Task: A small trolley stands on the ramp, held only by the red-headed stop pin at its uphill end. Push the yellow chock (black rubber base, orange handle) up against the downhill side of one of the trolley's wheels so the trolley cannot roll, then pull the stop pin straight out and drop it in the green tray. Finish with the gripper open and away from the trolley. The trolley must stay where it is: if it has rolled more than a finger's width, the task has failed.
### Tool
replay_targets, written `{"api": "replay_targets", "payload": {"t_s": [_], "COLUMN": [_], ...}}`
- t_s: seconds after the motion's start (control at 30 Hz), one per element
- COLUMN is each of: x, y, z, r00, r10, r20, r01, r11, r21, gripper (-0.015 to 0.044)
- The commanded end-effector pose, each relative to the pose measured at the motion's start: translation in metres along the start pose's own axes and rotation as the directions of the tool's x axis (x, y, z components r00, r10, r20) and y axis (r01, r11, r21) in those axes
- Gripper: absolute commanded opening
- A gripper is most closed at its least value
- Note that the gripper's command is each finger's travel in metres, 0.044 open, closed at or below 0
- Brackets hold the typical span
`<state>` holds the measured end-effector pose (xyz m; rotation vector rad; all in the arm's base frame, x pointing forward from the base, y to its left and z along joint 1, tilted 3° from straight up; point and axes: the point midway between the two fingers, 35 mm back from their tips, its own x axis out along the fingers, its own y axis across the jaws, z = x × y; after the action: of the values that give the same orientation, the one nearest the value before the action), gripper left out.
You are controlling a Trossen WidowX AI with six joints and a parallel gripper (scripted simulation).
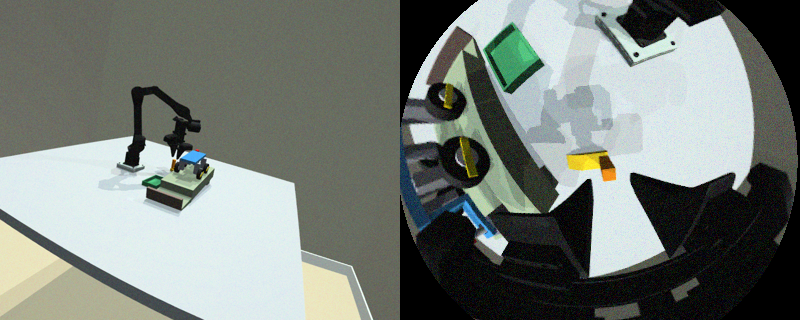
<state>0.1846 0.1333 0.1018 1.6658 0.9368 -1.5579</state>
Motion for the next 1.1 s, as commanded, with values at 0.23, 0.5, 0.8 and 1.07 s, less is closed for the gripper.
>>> {"api": "replay_targets", "payload": {"t_s": [0.23, 0.5, 0.8, 1.07], "x": [0.02, 0.024, 0.036, 0.048], "y": [0.0, 0.0, 0.0, 0.0], "z": [0.001, 0.001, 0.001, 0.001], "r00": [1.0, 1.0, 1.0, 1.0], "r10": [0.001, 0.001, 0.001, 0.001], "r20": [0.006, 0.006, 0.006, 0.006], "r01": [-0.001, -0.001, -0.001, -0.001], "r11": [1.0, 1.0, 1.0, 1.0], "r21": [0.005, 0.005, 0.005, 0.005], "gripper": [0.019, 0.019, 0.019, 0.019]}}
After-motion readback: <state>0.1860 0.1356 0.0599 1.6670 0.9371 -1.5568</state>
